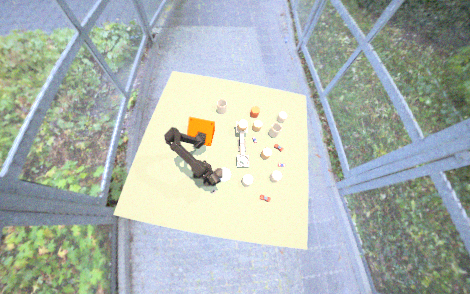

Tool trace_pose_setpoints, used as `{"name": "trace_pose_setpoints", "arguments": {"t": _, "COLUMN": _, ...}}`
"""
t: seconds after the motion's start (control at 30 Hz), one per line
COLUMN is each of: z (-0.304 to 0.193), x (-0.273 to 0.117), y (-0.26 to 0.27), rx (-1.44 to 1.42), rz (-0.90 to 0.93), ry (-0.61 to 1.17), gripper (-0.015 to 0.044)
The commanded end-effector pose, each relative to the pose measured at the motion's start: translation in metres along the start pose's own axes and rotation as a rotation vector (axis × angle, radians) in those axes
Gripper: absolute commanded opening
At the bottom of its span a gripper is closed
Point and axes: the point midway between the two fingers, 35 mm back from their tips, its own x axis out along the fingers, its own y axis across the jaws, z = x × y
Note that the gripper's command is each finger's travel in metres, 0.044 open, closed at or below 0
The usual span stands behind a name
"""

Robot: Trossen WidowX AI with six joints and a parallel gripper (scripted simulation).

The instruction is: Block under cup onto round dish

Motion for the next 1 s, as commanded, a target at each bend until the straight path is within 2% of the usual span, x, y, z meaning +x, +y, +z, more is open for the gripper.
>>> {"name": "trace_pose_setpoints", "arguments": {"t": 0.0, "z": -0.001, "x": 0.005, "y": 0.0, "rx": -0.003, "rz": 0.002, "ry": 0.001, "gripper": 0.0}}
{"name": "trace_pose_setpoints", "arguments": {"t": 0.3, "z": -0.001, "x": 0.02, "y": 0.0, "rx": -0.004, "rz": 0.002, "ry": 0.0, "gripper": 0.0}}
{"name": "trace_pose_setpoints", "arguments": {"t": 0.83, "z": 0.0, "x": 0.012, "y": 0.0, "rx": 0.0, "rz": 0.001, "ry": -0.001, "gripper": 0.042}}
{"name": "trace_pose_setpoints", "arguments": {"t": 0.87, "z": 0.0, "x": 0.005, "y": 0.001, "rx": 0.001, "rz": 0.001, "ry": 0.001, "gripper": 0.044}}
{"name": "trace_pose_setpoints", "arguments": {"t": 0.97, "z": -0.001, "x": -0.03, "y": 0.001, "rx": -0.002, "rz": 0.003, "ry": 0.006, "gripper": 0.044}}
